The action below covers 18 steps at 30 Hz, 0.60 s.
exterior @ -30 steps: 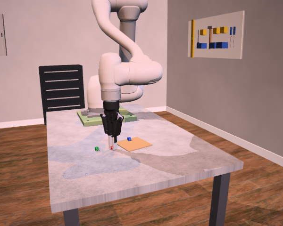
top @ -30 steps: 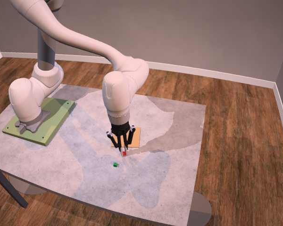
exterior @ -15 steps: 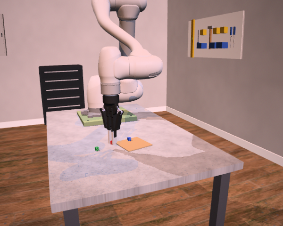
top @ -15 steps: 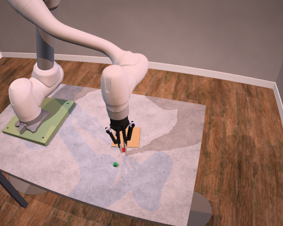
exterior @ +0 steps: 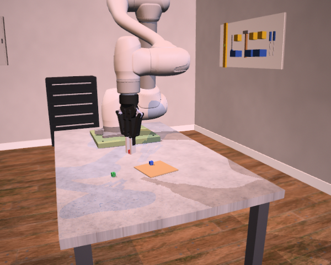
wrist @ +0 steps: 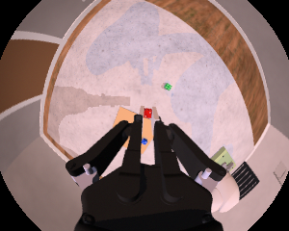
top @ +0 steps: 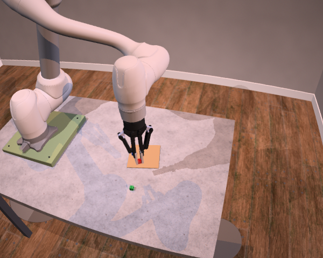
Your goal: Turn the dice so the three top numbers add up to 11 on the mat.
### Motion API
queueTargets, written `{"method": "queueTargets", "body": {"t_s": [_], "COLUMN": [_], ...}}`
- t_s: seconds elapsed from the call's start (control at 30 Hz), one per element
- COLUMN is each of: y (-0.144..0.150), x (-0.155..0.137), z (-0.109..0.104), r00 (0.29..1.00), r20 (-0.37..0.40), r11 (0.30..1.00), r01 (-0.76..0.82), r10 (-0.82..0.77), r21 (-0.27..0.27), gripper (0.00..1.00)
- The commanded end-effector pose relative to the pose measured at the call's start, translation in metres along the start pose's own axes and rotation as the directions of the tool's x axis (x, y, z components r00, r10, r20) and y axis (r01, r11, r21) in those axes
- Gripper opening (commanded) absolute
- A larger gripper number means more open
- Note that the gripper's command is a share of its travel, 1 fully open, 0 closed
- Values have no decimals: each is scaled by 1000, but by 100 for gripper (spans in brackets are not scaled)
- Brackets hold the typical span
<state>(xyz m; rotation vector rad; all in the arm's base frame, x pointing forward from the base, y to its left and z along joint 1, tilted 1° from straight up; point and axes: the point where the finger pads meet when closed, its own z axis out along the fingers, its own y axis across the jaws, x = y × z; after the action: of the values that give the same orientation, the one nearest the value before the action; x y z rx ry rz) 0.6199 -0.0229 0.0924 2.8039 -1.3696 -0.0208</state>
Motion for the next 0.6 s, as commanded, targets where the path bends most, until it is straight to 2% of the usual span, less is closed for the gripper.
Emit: {"method": "queueTargets", "body": {"t_s": [0.0,0.27,0.43,0.53,0.57], "y": [1,0,-13,-18,-22], "x": [0,-1,-29,-41,-49], "z": [-4,-4,-6,-6,-7], "r00": [1000,1000,957,918,884], "r20": [3,3,2,2,2], "r11": [1000,1000,957,918,884], "r01": [2,19,289,397,468], "r10": [-2,-19,-289,-397,-468], "r21": [0,0,1,1,2], "gripper": [7,7,7,7,7]}}
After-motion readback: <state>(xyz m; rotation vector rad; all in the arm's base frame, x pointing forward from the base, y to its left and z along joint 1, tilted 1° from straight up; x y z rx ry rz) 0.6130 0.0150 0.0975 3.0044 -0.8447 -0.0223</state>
